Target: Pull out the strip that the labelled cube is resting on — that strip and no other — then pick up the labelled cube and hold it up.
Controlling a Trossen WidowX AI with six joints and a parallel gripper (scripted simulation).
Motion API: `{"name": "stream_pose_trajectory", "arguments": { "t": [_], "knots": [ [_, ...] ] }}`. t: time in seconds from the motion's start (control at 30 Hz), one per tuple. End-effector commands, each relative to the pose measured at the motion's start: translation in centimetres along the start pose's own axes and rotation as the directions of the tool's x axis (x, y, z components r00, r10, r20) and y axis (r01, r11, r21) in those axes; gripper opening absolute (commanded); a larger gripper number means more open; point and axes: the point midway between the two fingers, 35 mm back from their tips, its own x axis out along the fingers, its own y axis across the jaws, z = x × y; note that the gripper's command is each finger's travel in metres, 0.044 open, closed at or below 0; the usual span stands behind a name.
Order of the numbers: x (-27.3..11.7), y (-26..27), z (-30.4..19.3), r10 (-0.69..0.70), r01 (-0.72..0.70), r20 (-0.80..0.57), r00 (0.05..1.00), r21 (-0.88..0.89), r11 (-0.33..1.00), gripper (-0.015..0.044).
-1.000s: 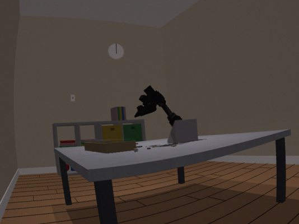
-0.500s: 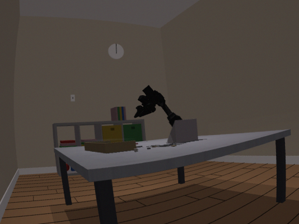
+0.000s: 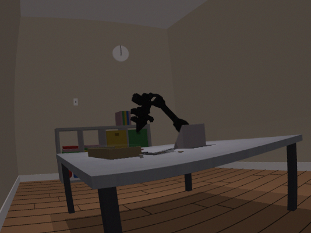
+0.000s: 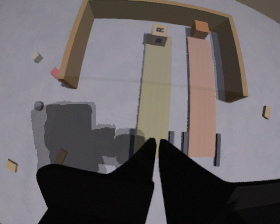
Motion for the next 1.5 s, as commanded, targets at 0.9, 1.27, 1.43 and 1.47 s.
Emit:
{"name": "stream_pose_trajectory", "arguments": {
  "t": [0.9,1.27,1.43,1.47],
  "knots": [
    [7.1,-1.5,-2.4,0.033,-0.039,-0.436,0.9,-0.005,0.999,0.0],
    [8.7,-1.4,-3.2,0.033,-0.039,-0.436,0.9,-0.005,0.999,0.0],
    [9.5,-1.4,-3.5,0.032,-0.038,-0.436,0.9,-0.005,0.999,0.0],
    [9.6,-1.3,-3.6,0.032,-0.038,-0.436,0.9,-0.005,0.999,0.0]
  ]
}}
